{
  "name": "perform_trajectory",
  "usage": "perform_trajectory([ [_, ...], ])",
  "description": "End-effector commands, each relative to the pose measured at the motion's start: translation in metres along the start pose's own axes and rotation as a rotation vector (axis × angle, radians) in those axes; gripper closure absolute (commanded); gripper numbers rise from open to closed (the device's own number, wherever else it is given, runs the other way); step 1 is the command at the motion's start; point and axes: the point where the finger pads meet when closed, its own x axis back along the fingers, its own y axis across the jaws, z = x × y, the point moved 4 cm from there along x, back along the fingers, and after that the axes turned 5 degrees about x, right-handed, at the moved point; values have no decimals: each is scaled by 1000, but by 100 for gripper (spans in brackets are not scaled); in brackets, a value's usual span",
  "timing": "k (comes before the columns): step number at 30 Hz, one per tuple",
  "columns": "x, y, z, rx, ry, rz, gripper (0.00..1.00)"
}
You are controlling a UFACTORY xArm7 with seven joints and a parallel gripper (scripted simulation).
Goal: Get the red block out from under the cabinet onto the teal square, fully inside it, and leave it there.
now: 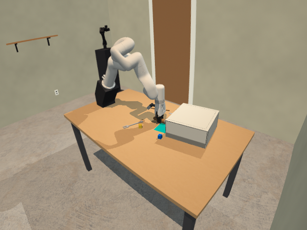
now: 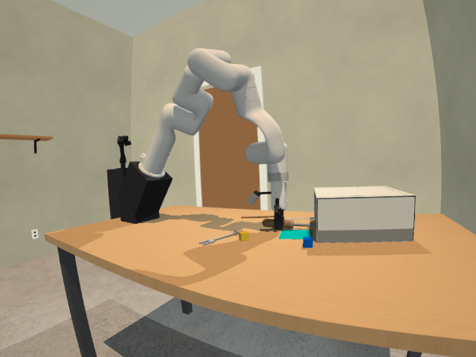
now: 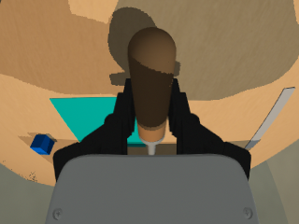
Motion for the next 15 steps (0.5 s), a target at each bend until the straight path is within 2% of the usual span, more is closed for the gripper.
perform_trajectory([
  [1, 1, 1, 8, 1, -4, 1, 100],
  [15, 1, 3, 35, 1, -4, 1, 100],
])
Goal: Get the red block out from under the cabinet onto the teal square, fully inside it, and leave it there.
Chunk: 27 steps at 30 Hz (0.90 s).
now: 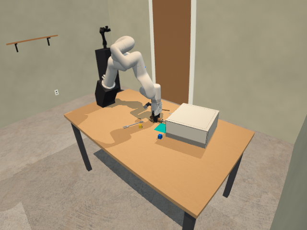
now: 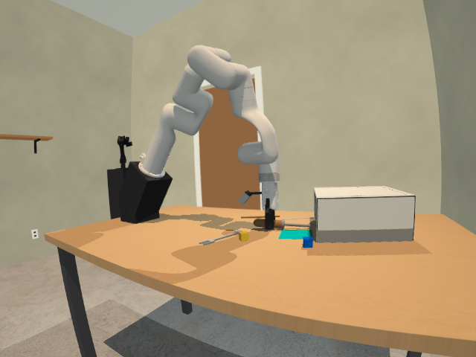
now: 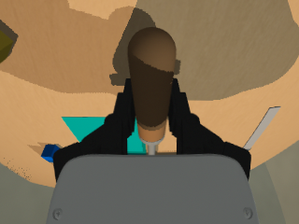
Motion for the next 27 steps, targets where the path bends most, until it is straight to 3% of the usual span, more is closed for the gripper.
perform_trajectory([
  [1, 1, 1, 4, 0, -6, 2, 100],
  [27, 1, 5, 51, 0, -6, 2, 100],
])
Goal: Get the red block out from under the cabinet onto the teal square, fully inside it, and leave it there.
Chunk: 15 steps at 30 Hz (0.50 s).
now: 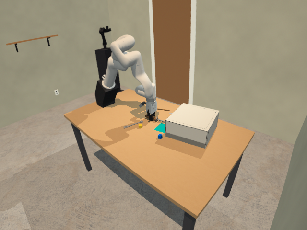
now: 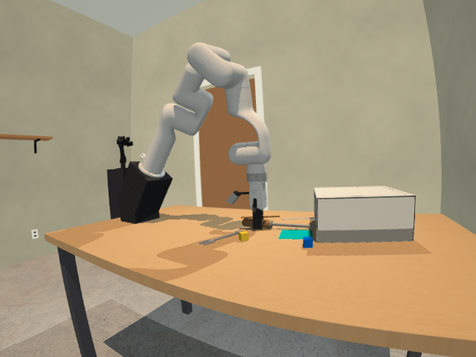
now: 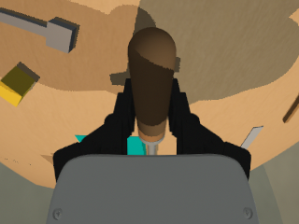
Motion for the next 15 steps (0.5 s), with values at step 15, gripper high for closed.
perform_trajectory([
  [15, 0, 4, 46, 0, -5, 1, 100],
])
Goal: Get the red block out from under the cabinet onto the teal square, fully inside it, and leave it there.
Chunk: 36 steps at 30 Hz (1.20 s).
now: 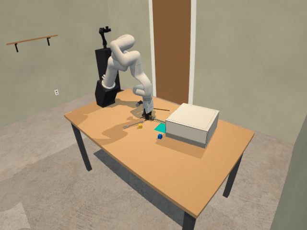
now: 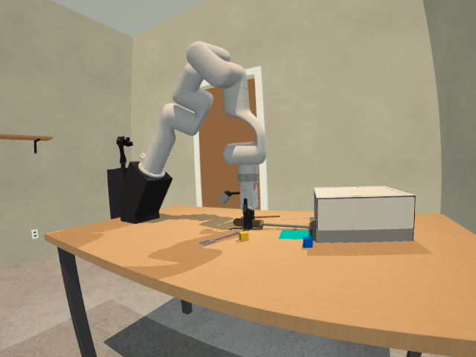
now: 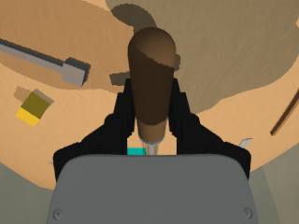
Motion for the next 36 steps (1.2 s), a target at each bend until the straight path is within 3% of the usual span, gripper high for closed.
perform_trajectory([
  [1, 0, 1, 15, 0, -10, 2, 100],
  [20, 0, 5, 54, 0, -10, 2, 100],
  [36, 0, 6, 66, 0, -10, 2, 100],
])
